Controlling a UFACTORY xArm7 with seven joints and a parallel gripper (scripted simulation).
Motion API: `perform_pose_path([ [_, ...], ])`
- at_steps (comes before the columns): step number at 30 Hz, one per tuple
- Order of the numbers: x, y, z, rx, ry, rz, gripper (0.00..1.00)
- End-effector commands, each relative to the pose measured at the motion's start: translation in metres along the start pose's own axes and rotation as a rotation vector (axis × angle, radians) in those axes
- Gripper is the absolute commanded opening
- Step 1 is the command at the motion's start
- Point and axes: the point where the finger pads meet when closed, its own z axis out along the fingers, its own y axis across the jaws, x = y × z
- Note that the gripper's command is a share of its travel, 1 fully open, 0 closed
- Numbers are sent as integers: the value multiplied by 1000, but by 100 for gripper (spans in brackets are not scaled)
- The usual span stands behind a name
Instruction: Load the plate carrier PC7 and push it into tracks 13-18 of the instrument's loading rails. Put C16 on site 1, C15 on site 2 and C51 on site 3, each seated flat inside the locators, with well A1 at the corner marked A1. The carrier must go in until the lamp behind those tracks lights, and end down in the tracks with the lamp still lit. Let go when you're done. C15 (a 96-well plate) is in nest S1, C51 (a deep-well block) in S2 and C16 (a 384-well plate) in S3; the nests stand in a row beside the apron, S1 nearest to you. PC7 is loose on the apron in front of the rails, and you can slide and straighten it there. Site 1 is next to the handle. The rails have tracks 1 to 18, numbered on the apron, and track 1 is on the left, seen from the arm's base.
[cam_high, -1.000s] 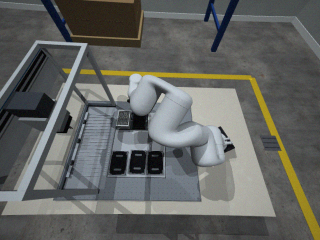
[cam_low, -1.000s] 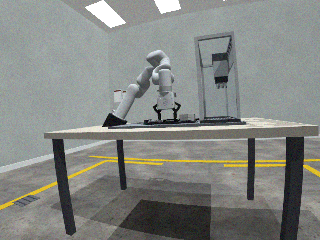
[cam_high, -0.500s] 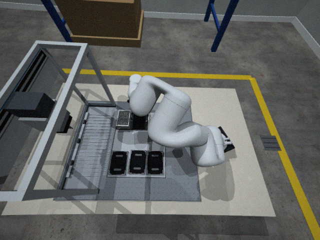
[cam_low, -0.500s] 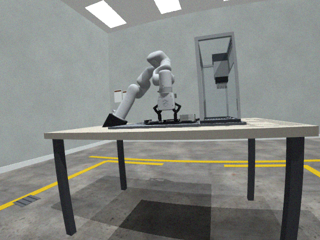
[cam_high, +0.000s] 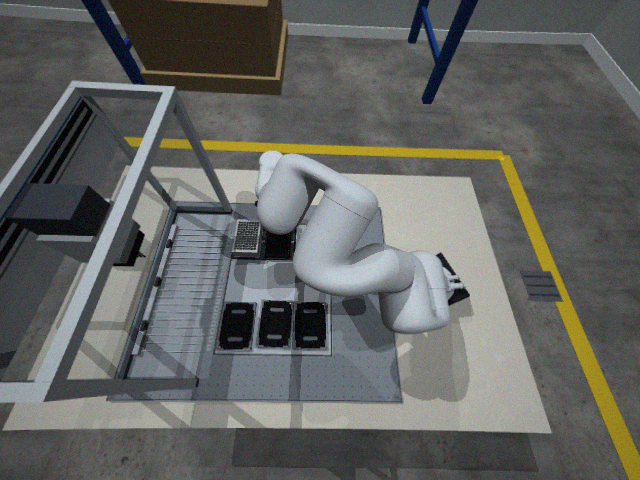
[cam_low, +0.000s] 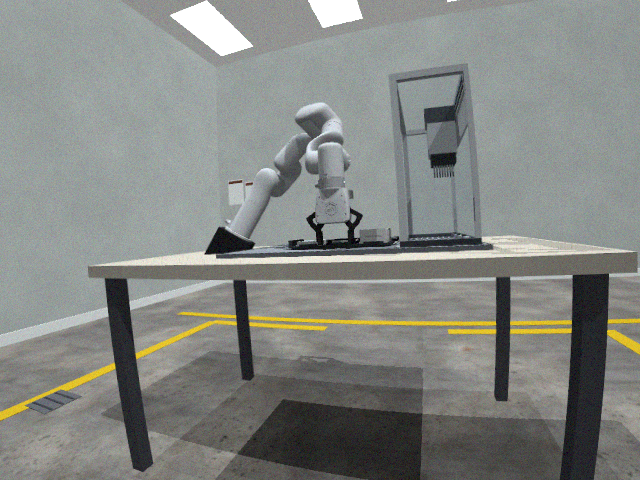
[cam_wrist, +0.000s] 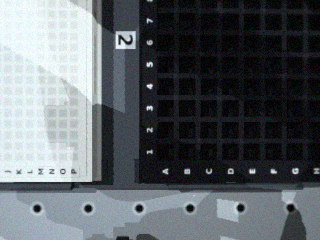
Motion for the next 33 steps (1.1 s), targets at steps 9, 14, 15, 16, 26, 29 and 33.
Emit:
perform_pose_path([
  [9,-1,1,7,-3,-3,1,100],
  [14,-1,1,8,-3,-3,1,100],
  [15,-1,1,8,-3,-3,1,100],
  [16,-1,1,8,-3,-3,1,100],
  [26,0,1,8,-3,-3,1,100],
  [29,2,1,8,-3,-3,1,100],
  [33,3,1,8,-3,-3,1,100],
])
